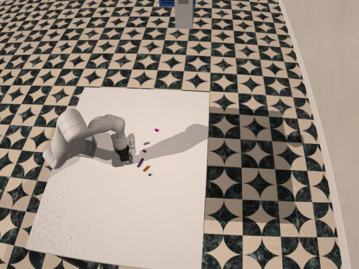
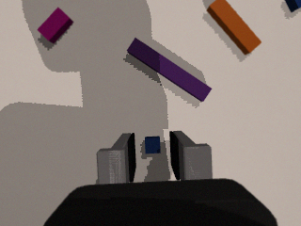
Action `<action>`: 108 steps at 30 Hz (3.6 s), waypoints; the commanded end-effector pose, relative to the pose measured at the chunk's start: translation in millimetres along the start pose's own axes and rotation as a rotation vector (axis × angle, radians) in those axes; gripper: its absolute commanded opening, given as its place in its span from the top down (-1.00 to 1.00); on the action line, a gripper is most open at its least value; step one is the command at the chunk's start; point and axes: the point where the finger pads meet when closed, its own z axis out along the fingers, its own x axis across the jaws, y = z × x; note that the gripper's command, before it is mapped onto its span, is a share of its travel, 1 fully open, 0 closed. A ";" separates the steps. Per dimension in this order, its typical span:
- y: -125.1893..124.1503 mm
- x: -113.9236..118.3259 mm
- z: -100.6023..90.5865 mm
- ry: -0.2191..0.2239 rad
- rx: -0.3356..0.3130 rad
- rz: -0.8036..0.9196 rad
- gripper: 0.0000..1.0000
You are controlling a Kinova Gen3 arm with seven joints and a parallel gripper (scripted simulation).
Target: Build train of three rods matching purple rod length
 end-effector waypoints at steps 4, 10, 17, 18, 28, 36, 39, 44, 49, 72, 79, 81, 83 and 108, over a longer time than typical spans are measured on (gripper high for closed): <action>-1.3 2.3 -0.1 0.001 0.003 0.002 -0.07; -1.3 2.3 -0.1 0.001 0.003 0.002 -0.07; -1.3 2.3 -0.1 0.001 0.003 0.002 -0.07; -1.3 2.3 -0.1 0.001 0.003 0.002 -0.07; -1.3 2.3 -0.1 0.001 0.003 0.002 -0.07; -1.3 2.3 -0.1 0.001 0.003 0.002 -0.07; -1.3 2.3 -0.1 0.001 0.003 0.002 -0.07; -1.3 2.3 -0.1 0.001 0.003 0.002 -0.07; -1.3 2.3 -0.1 0.001 0.003 0.002 -0.07; -1.2 2.4 2.0 0.001 0.003 0.002 -0.07; -1.2 2.4 6.3 0.001 0.003 0.002 -0.07; -1.2 2.4 8.4 0.001 0.003 0.002 -0.07; -1.2 2.5 10.5 0.001 0.003 0.002 -0.07; -1.2 2.5 16.9 0.001 0.003 0.002 -0.07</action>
